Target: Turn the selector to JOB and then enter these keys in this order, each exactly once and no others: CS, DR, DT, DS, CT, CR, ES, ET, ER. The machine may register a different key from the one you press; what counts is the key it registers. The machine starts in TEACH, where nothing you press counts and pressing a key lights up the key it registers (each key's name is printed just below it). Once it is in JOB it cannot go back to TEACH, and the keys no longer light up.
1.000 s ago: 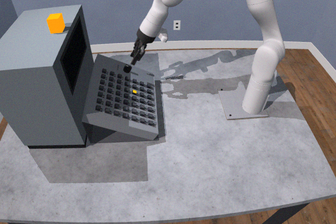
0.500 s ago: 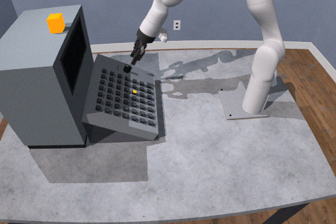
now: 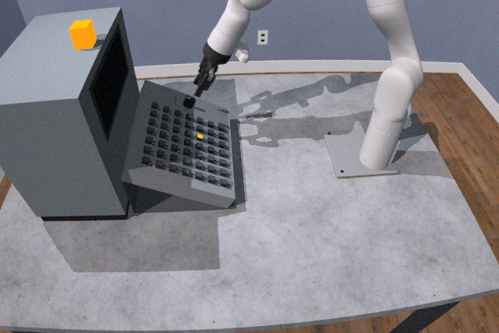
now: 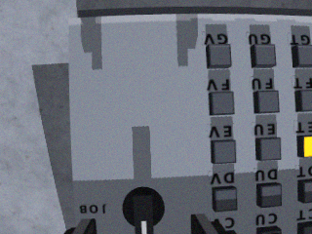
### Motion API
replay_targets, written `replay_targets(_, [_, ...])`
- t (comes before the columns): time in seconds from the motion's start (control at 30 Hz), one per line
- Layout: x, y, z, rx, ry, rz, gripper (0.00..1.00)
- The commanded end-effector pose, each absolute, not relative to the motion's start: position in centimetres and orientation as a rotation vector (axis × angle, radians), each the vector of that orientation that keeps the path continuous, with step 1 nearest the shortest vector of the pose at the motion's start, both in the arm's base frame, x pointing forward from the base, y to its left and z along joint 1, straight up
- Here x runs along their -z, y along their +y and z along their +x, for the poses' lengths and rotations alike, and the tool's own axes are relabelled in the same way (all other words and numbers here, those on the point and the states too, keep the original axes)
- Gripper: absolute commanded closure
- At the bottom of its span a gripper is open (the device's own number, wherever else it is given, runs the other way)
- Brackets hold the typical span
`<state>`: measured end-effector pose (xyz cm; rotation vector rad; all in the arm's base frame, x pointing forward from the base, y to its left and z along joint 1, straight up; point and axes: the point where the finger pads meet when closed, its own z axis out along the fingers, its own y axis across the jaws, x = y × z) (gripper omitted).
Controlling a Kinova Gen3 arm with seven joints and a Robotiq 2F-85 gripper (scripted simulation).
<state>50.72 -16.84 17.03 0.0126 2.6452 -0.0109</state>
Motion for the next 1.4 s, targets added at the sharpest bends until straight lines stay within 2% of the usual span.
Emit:
replay_targets(0.0, [-17.1,-16.9,50.8,0.012,2.644,0.012,0.4])
replay_targets(1.37, [-15.0,-16.9,51.9,0.012,2.644,0.012,0.4])
